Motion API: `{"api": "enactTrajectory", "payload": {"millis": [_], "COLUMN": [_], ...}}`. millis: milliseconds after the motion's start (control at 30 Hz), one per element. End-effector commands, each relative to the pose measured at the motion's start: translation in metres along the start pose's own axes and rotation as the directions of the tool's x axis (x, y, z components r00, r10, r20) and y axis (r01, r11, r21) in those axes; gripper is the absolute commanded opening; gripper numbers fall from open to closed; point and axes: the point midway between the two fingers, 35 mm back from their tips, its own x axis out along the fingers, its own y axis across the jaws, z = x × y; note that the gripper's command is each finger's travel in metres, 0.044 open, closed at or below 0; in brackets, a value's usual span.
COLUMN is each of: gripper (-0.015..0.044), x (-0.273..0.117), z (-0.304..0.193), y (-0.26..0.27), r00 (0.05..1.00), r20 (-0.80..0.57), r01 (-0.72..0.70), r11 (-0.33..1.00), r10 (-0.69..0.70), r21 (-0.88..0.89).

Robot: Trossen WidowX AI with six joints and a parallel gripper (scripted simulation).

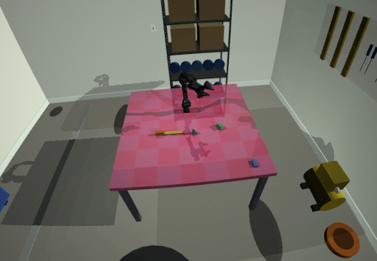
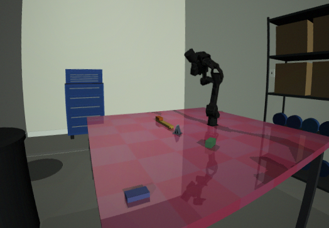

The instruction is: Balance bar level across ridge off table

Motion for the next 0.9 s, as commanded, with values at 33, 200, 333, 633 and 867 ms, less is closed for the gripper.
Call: {"api": "enactTrajectory", "payload": {"millis": [33, 200, 333, 633, 867], "gripper": [0.0348, 0.0315, 0.0315, 0.0315, 0.0315], "x": [0.0, -0.003, -0.007, -0.017, -0.028], "z": [0.003, 0.024, 0.042, 0.079, 0.106], "y": [-0.001, -0.008, -0.015, -0.033, -0.048], "r00": [1.0, 0.997, 0.991, 0.965, 0.936], "r20": [0.009, 0.073, 0.124, 0.228, 0.299], "r01": [0.004, 0.041, 0.084, 0.205, 0.312], "r11": [1.0, 0.992, 0.977, 0.91, 0.828], "r10": [-0.004, -0.033, -0.06, -0.127, -0.185], "r21": [-0.014, -0.117, -0.198, -0.36, -0.465]}}
